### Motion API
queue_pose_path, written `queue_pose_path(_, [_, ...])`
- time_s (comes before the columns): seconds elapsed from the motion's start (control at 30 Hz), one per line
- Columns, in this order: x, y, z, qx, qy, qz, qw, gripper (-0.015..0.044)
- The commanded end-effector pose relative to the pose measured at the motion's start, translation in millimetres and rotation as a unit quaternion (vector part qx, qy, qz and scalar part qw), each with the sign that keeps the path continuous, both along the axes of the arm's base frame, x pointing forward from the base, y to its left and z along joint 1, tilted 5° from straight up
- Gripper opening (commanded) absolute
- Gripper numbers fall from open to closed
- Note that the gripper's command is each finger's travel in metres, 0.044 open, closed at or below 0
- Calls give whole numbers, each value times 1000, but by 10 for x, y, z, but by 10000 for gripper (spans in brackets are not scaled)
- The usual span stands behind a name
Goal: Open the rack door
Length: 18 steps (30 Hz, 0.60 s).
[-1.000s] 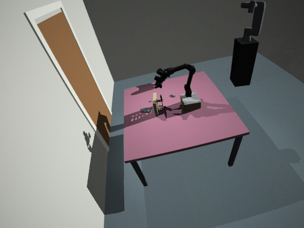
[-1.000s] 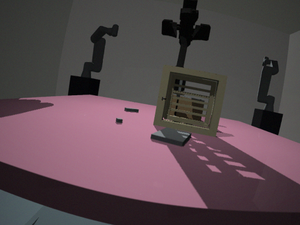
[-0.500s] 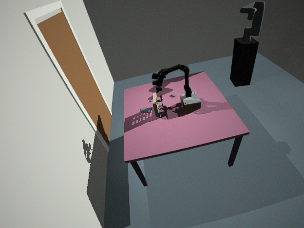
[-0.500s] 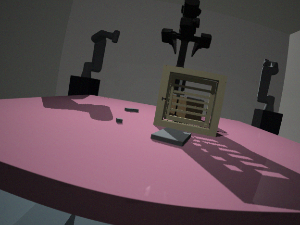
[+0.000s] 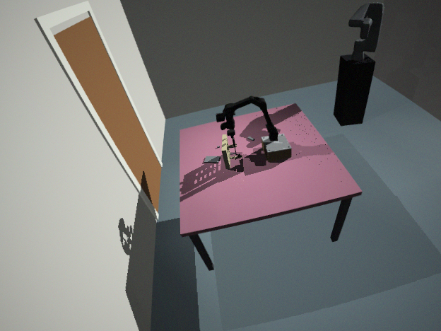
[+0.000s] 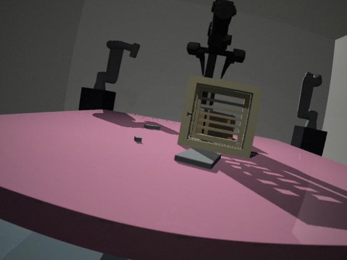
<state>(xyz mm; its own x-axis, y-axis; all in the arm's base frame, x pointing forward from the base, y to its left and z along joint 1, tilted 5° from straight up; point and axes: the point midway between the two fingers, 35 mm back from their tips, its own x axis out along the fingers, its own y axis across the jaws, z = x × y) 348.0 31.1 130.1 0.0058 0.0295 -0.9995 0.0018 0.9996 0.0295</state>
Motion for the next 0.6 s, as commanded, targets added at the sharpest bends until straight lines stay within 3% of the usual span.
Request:
queue_pose_path(0.0, [-29,12,-28,0,24,-2,1000,280])
queue_pose_path(0.57, [-19,21,-266,0,24,-2,1000,280])
